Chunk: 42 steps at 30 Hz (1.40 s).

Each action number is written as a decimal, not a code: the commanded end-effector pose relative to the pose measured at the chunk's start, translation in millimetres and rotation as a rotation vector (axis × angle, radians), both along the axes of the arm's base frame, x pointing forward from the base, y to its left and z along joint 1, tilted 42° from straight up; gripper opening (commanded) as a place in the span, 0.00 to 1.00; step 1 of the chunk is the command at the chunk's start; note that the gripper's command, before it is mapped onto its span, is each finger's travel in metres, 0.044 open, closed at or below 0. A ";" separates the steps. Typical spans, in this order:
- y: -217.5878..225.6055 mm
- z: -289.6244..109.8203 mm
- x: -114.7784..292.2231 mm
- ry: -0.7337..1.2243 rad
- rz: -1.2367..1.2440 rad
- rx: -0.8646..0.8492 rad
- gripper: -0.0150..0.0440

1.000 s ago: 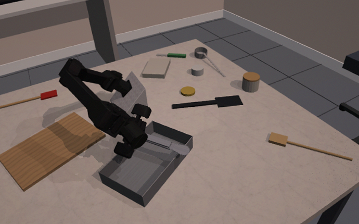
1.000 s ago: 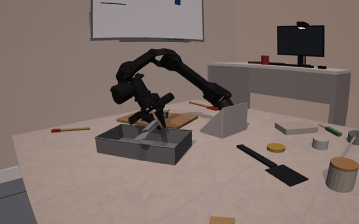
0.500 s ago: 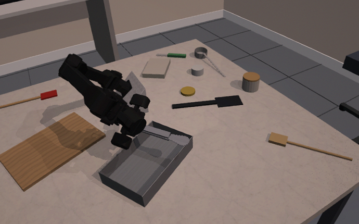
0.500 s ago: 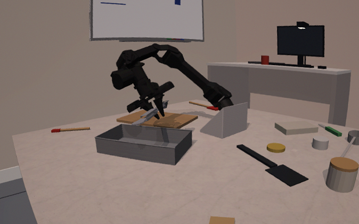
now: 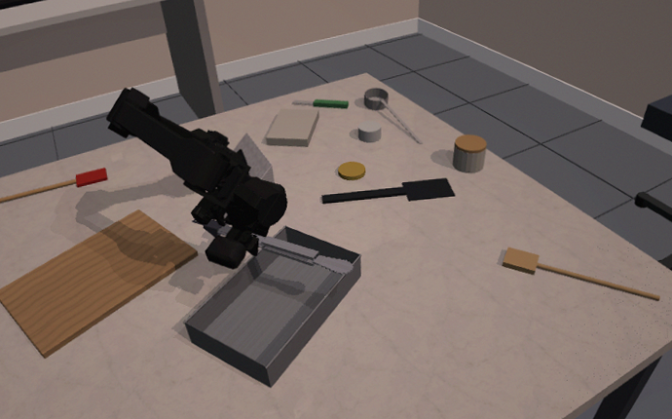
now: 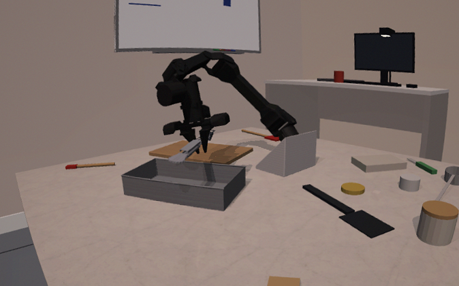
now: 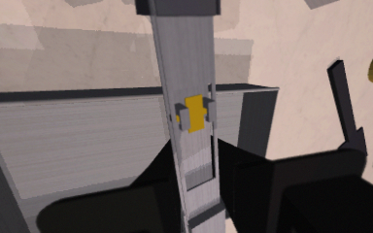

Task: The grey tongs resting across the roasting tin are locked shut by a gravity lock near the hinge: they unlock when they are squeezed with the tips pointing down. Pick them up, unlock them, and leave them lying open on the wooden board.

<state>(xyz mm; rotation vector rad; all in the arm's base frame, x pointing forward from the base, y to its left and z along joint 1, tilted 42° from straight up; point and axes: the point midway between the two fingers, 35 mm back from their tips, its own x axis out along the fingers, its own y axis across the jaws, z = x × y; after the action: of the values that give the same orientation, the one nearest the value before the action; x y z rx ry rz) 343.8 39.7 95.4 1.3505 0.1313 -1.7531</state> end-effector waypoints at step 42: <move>-97.1 159.6 -49.9 0.248 0.515 -0.158 0.00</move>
<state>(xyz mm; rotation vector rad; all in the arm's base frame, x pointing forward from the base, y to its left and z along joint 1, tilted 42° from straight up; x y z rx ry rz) 303.2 -49.9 235.4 0.9197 0.4031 -1.4808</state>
